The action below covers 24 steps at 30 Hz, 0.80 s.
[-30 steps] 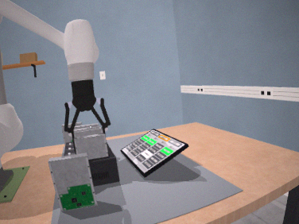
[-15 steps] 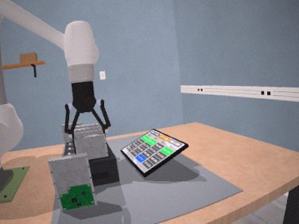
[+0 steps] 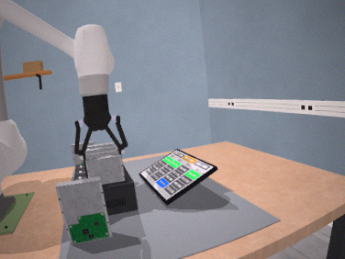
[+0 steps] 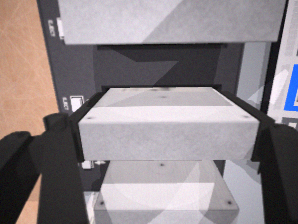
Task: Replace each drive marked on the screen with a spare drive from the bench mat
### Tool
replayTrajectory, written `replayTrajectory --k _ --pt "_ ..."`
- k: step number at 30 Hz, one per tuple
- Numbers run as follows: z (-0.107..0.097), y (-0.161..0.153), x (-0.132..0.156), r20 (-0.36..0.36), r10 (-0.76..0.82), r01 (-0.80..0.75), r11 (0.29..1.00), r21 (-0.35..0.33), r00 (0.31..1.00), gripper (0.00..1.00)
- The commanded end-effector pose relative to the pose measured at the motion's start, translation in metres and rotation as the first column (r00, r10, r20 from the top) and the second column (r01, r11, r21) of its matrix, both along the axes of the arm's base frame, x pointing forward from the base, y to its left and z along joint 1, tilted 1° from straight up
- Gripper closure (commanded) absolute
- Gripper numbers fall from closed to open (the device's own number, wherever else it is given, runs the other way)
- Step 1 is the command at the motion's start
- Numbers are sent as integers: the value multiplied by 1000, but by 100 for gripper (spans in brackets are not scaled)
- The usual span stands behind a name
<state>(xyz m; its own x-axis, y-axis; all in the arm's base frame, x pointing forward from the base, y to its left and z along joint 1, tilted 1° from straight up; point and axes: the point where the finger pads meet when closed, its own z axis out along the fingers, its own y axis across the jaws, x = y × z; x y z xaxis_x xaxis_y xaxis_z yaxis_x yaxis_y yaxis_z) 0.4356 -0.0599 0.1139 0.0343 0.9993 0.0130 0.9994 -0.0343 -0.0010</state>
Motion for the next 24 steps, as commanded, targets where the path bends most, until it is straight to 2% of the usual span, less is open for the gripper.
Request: replayTrajectory --k 1,9,10,24 --pt "0 0 0 1 0 0 1000 0 1000 90" --pt "0 0 0 1 0 0 1000 0 1000 90" --pt "0 0 0 1 0 0 1000 0 1000 11" --pt "0 0 0 1 0 0 1000 0 1000 11"
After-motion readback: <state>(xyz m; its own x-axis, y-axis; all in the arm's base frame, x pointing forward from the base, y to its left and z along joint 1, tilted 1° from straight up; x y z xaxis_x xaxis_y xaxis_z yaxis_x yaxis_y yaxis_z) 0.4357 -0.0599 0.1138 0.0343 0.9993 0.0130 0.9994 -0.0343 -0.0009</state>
